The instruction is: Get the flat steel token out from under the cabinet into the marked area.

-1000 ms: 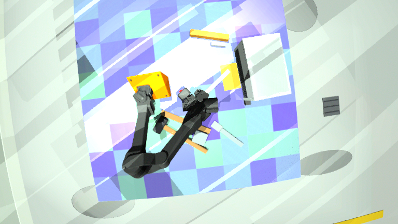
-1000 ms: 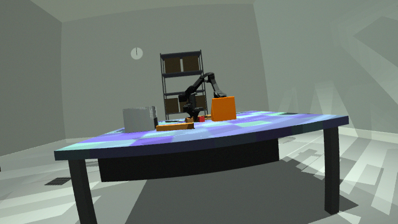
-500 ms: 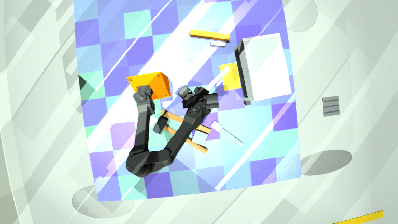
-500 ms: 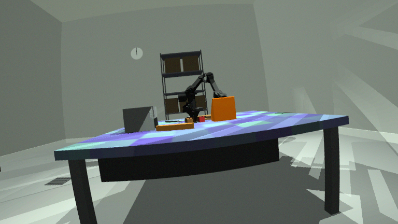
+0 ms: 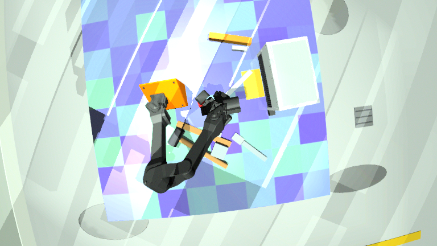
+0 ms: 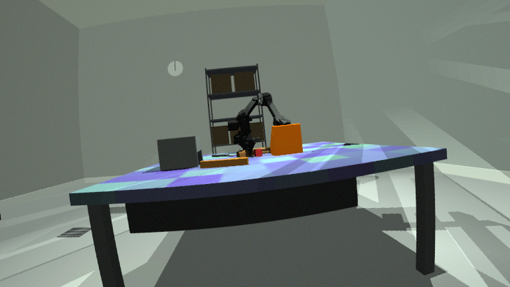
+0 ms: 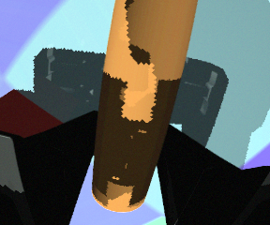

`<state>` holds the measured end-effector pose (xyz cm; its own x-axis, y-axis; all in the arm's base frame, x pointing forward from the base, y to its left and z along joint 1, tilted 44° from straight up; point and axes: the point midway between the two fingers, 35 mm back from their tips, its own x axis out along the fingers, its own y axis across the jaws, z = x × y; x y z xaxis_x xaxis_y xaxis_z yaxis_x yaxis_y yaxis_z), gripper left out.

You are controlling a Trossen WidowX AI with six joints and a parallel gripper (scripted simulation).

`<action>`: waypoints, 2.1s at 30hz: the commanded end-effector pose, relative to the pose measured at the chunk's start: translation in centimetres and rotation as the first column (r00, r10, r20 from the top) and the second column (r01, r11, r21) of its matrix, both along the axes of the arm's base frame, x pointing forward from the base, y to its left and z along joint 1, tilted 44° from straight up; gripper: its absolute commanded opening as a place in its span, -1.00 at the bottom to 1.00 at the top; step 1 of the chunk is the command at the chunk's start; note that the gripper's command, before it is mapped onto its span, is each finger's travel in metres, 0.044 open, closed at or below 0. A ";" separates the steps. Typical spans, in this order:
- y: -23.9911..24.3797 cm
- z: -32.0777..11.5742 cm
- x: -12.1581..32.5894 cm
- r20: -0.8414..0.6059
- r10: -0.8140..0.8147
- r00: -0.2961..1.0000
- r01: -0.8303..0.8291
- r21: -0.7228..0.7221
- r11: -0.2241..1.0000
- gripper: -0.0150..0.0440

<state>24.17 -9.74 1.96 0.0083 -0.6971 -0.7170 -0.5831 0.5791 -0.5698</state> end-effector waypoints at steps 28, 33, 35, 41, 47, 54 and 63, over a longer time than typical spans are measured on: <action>2.4 -2.1 0.8 0.002 0.008 1.000 -0.008 0.001 1.000 -0.49; 2.8 -2.5 0.9 0.002 0.008 1.000 -0.008 0.001 1.000 -0.49; 3.0 -2.6 1.0 0.002 0.008 1.000 -0.008 0.002 1.000 -0.49; 3.4 -3.0 1.1 0.002 0.008 1.000 -0.008 0.002 1.000 -0.49; 3.9 -3.5 1.1 0.002 0.008 1.000 -0.008 0.002 1.000 -0.49; 4.4 -4.0 1.2 0.002 0.008 1.000 -0.008 0.002 1.000 -0.49; 5.1 -4.7 1.3 0.002 0.008 1.000 -0.008 0.002 1.000 -0.49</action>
<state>25.34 -5.06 -2.56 0.0099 -0.6971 -0.7169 -0.5831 0.5784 -0.5705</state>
